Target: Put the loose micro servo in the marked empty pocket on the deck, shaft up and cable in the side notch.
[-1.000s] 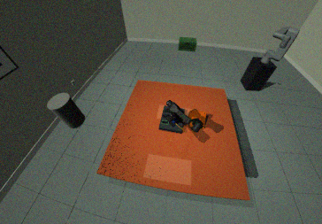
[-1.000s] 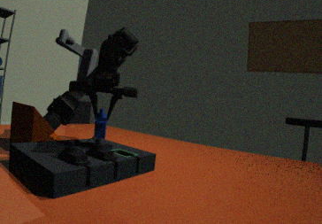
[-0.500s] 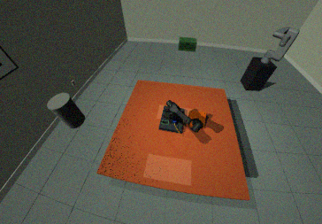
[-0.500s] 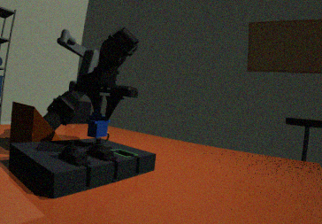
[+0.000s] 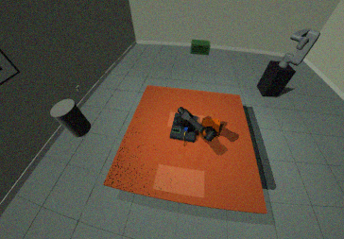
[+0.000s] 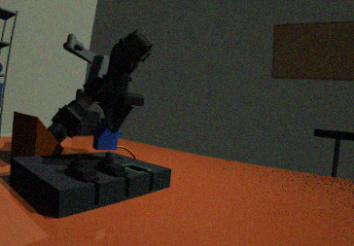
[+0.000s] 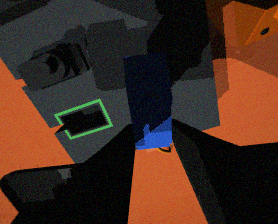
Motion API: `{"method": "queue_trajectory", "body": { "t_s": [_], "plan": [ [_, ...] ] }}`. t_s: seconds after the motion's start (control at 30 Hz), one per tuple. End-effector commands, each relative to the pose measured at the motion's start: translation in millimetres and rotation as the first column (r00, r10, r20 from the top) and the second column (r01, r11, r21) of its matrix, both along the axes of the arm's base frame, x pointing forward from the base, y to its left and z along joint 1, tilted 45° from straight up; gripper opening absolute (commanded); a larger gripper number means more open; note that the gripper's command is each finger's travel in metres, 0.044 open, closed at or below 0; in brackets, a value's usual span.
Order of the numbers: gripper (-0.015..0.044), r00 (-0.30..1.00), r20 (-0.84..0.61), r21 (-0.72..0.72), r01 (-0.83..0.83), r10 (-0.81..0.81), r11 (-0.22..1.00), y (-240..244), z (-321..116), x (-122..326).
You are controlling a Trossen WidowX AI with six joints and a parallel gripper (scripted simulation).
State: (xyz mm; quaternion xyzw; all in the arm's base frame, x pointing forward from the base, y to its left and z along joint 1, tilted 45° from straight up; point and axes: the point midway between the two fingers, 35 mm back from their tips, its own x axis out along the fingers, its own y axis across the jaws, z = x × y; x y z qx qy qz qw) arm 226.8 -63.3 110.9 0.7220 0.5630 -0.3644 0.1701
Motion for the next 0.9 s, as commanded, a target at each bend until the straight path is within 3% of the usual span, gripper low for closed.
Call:
{"method": "queue_trajectory", "body": {
  "t_s": [0.0, 0.4, 0.87],
  "plan": [
    [0.0, 0.987, -0.109, 0.009, 0.122, -0.121, 0.992, -0.5, 1.1, 0.8],
    [0.0, 0.838, -0.388, -0.023, 0.409, -0.385, 0.912, -0.2, 1.1, 0.5],
    [0.0, 0.487, -0.642, -0.163, 0.667, -0.592, 0.727, 0.2, 1.1, 0.0]
  ]
}}
